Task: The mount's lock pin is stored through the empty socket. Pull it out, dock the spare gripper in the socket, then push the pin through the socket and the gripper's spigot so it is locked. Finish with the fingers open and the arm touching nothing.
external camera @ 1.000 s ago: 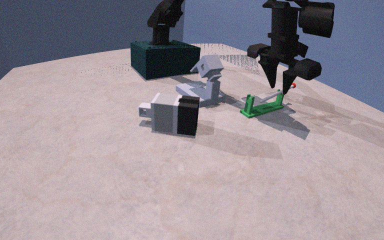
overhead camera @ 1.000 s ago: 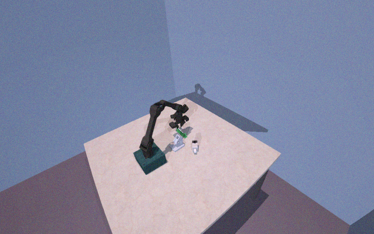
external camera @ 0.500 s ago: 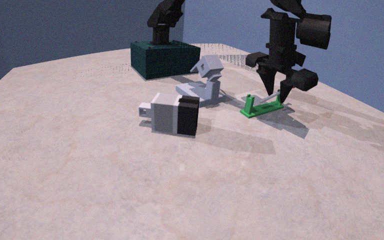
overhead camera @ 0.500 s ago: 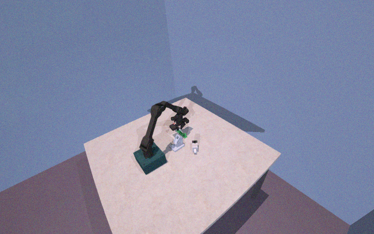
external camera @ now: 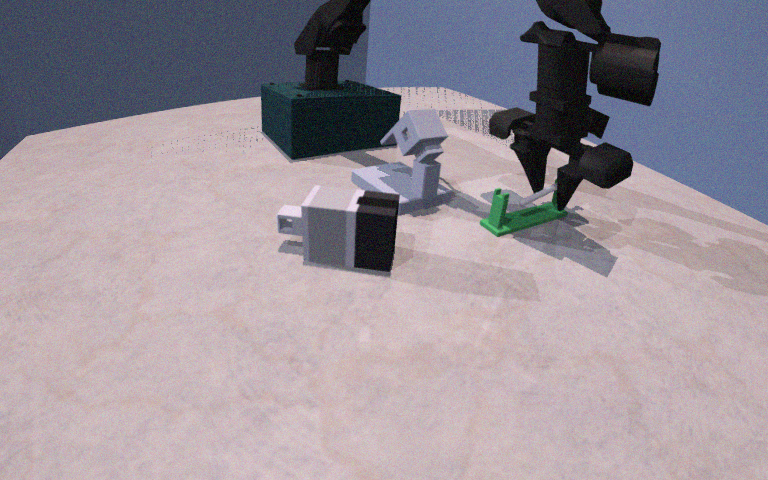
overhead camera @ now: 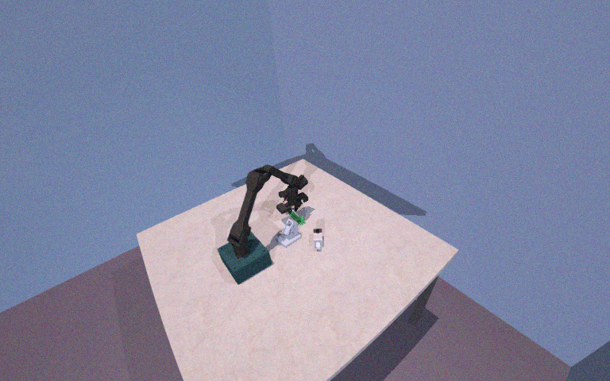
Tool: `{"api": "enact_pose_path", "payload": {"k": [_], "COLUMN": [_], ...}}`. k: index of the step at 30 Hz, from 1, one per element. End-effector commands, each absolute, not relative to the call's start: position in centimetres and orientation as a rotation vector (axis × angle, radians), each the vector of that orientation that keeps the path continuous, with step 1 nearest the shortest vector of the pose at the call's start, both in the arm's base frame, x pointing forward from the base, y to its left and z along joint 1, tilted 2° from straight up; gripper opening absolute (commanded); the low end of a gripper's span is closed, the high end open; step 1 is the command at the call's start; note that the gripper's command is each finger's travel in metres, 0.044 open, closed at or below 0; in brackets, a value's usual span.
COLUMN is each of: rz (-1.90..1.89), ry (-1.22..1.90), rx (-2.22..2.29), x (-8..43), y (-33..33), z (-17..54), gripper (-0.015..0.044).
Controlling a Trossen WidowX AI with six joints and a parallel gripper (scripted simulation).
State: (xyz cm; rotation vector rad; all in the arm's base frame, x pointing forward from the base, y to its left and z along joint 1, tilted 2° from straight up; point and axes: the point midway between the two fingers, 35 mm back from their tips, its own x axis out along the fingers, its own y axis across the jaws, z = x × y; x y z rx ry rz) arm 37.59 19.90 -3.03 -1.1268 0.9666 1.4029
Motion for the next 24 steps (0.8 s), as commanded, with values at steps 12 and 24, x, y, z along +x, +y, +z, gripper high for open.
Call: {"api": "enact_pose_path", "payload": {"k": [12, 24], "rz": [1.404, 1.404], "ry": [0.970, 0.969], "rx": [-1.129, -1.127], "x": [37.55, 37.56], "y": [19.85, 19.84], "z": [-3.26, -2.37], "gripper": [0.0000, 0.0000]}}
